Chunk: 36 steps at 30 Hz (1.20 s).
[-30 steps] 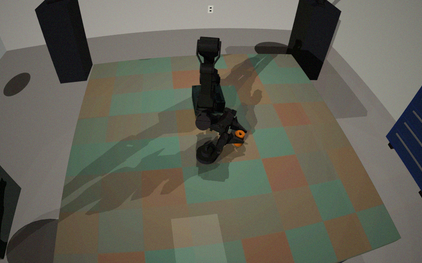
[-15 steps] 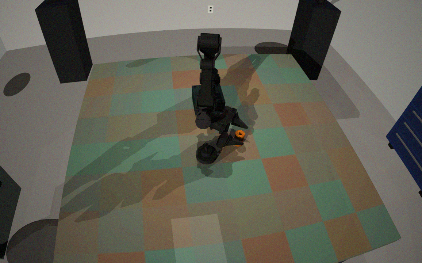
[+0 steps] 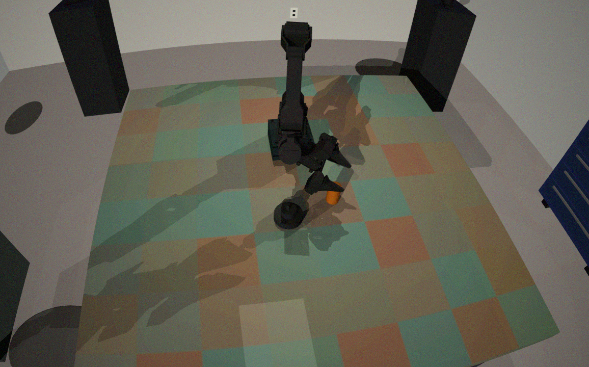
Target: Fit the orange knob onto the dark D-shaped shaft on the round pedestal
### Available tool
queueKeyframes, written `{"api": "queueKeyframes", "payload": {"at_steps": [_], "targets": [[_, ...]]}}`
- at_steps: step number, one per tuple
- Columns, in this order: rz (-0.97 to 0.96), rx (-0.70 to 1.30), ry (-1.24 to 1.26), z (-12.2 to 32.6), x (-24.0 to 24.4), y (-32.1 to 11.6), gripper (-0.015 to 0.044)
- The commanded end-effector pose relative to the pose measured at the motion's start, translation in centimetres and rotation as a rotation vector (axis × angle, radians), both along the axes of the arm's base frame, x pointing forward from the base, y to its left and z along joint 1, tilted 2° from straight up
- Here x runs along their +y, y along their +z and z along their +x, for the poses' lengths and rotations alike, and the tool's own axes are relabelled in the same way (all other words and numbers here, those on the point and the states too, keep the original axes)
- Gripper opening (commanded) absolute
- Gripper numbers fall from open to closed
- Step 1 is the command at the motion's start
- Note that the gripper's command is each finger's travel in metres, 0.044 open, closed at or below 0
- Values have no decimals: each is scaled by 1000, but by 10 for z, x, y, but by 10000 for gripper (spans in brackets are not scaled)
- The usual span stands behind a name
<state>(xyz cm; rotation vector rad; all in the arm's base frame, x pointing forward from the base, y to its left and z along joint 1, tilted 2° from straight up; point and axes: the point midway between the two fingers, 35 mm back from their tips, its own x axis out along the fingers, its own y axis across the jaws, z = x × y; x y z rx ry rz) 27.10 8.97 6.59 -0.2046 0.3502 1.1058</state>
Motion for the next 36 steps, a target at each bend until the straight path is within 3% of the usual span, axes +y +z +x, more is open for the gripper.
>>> {"api": "queueKeyframes", "payload": {"at_steps": [1,7,13,31,36], "targets": [[-173,146,-19,17,10,-5,440],[-610,380,-29,15,17,-2,440],[-1070,454,-4,-6,7,36,440],[-1080,462,-16,-7,6,38,440],[-952,670,-371,-7,6,37,440]]}}
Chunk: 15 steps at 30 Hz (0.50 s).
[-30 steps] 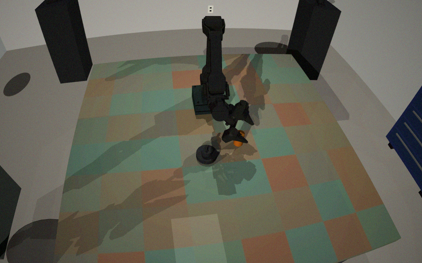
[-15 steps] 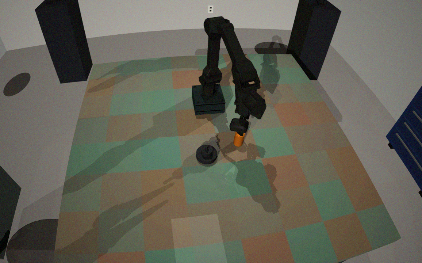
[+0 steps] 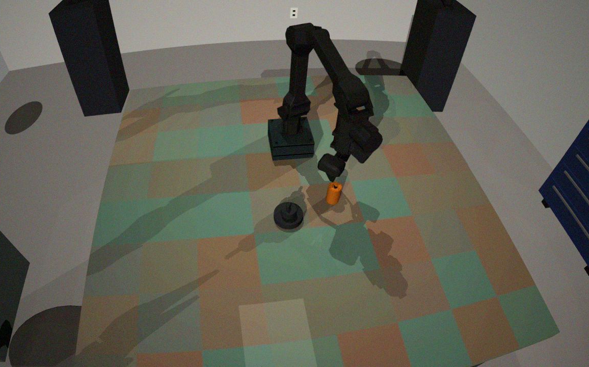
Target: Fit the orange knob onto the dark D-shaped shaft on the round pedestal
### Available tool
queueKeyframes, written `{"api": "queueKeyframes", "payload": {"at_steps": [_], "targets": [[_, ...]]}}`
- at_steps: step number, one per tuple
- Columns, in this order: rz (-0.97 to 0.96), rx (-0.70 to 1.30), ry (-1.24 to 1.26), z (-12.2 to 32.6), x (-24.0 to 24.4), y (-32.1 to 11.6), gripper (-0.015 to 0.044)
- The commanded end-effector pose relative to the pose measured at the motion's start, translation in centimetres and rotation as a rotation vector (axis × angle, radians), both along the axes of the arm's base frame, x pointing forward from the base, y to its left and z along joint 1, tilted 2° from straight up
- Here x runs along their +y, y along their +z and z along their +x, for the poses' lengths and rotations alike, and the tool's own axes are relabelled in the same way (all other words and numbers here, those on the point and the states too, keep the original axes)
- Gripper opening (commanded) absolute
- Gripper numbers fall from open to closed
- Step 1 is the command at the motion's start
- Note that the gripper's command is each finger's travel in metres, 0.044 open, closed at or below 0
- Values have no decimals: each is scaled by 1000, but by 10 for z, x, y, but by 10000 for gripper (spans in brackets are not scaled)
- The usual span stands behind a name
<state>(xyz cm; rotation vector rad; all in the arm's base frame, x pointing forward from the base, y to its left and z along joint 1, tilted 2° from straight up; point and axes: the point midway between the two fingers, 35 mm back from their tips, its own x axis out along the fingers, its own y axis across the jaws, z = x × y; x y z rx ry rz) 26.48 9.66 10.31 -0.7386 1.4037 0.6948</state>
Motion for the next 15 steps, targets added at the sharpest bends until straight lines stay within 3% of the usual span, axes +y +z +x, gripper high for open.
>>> {"api": "queueKeyframes", "payload": {"at_steps": [1,7,15], "targets": [[10,-1,-301,0,-1,0,440],[36,-5,-802,0,-1,-1,440],[36,-5,-817,0,0,-1,440]]}}
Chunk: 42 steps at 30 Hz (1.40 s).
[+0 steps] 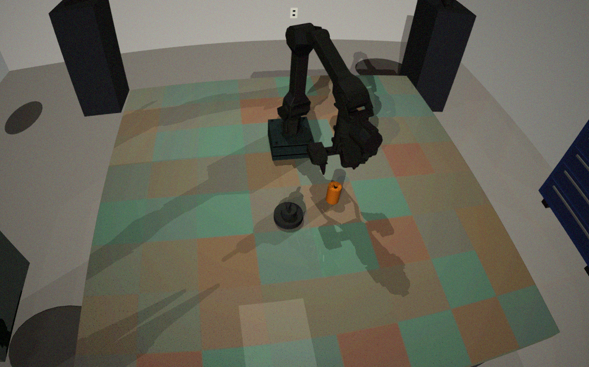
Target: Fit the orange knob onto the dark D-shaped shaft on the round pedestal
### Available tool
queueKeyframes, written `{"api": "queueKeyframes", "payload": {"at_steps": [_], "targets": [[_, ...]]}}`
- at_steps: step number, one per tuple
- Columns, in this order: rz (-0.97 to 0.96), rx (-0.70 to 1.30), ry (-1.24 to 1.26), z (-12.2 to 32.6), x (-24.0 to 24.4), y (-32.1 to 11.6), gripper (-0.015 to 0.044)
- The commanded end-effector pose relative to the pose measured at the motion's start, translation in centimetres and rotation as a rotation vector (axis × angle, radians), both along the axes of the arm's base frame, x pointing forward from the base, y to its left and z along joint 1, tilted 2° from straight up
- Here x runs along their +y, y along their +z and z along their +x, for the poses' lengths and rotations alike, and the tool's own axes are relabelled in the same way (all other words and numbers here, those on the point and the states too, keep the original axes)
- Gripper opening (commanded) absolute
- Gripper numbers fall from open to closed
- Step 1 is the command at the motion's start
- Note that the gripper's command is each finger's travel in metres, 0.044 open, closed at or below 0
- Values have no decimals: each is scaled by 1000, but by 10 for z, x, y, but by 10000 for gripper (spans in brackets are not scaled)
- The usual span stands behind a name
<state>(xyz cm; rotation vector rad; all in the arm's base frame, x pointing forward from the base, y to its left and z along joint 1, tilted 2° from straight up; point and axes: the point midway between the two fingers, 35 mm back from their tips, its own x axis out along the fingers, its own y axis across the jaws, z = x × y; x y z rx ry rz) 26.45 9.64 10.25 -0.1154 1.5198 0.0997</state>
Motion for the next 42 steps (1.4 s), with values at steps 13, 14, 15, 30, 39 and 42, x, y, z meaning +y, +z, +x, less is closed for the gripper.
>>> {"api": "queueKeyframes", "payload": {"at_steps": [13,14,15,30,39,42], "targets": [[-2,-1,-32,3,0,-49,440],[-2,-1,-32,3,0,-49,440],[-2,-1,-32,3,0,-50,440],[-2,-1,-31,6,0,-74,440],[-2,-1,-31,6,0,-89,440],[-2,-1,-31,6,-1,-94,440]]}}
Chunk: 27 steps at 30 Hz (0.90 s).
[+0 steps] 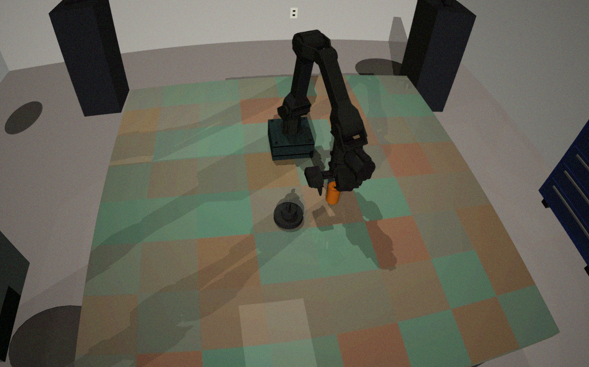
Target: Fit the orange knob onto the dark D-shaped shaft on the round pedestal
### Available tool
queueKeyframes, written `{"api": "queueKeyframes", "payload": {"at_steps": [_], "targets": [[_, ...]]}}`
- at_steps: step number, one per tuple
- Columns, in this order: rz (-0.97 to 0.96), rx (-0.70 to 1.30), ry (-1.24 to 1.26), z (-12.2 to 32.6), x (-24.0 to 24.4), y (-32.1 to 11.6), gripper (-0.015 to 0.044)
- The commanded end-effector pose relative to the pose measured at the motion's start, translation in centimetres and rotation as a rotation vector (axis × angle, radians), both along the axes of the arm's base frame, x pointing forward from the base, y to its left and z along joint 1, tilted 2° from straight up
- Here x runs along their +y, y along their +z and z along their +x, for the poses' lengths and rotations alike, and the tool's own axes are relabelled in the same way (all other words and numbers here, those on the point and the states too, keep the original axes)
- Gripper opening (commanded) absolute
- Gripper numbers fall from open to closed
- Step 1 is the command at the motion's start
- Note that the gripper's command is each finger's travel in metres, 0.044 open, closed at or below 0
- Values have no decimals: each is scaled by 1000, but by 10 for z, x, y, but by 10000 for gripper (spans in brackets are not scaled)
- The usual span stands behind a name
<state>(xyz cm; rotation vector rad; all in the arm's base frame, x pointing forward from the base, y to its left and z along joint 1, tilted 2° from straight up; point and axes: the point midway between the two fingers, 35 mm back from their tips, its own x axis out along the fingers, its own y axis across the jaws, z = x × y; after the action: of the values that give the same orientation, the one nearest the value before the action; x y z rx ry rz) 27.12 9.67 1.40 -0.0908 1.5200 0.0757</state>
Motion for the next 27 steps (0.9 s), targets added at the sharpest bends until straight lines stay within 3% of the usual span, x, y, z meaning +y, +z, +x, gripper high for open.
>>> {"api": "queueKeyframes", "payload": {"at_steps": [1,16,26,27], "targets": [[-3,1,0,0,-1,-7,440],[-3,1,-1,-2,-2,-28,440],[-3,1,-1,-2,-2,-28,177],[-3,1,-1,-2,-2,-28,171]]}}
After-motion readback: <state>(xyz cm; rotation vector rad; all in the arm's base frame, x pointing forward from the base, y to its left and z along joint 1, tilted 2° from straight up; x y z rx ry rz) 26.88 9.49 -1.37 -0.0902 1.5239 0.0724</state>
